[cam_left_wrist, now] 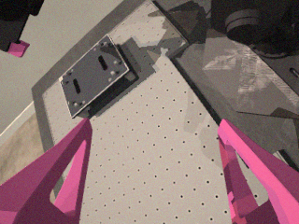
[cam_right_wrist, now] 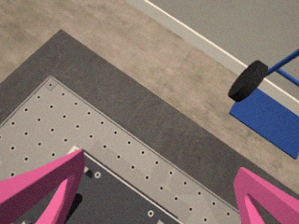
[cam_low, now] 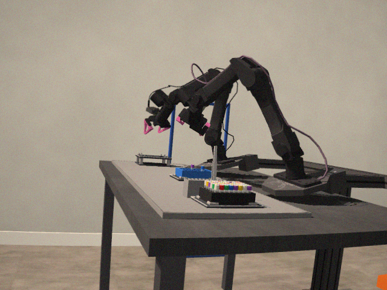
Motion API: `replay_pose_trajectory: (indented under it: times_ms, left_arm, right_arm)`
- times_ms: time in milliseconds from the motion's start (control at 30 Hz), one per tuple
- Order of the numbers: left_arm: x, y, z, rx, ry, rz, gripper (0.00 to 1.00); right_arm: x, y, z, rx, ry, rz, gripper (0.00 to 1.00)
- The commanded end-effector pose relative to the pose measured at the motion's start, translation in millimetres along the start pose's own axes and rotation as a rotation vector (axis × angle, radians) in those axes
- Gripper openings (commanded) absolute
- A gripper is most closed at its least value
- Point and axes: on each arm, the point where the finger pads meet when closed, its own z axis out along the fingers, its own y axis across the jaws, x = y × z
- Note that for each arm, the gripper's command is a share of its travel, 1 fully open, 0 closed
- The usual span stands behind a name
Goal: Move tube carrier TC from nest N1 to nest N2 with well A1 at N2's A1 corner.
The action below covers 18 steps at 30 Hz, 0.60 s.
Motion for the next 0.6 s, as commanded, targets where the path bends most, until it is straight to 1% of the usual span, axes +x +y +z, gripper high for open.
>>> replay_pose_trajectory:
  times_ms: [0, 100, 167, 300, 467, 567]
  left_arm:
    - [-28.0, 35.3, -5.3, -0.231, -0.066, -0.105, 1.00]
    - [-30.6, 44.2, -5.6, -0.301, -0.081, -0.173, 1.00]
    - [-30.6, 44.2, -5.6, -0.301, -0.081, -0.173, 1.00]
    - [-31.0, 58.7, -3.4, -0.420, -0.101, -0.297, 1.00]
    - [-30.1, 69.0, 1.8, -0.531, -0.112, -0.420, 1.00]
    - [-36.6, 83.9, -0.2, -0.617, -0.135, -0.490, 1.00]
  right_arm:
    - [5.9, 25.3, 0.8, -0.116, 0.073, -0.096, 1.00]
    - [13.9, 34.8, 3.5, -0.163, 0.116, -0.139, 1.00]
    - [13.9, 34.8, 3.5, -0.163, 0.116, -0.139, 1.00]
    - [25.6, 48.1, 7.3, -0.230, 0.179, -0.202, 1.00]
    - [34.1, 58.7, 11.7, -0.278, 0.228, -0.250, 1.00]
    - [38.0, 63.7, 13.9, -0.301, 0.252, -0.272, 1.00]
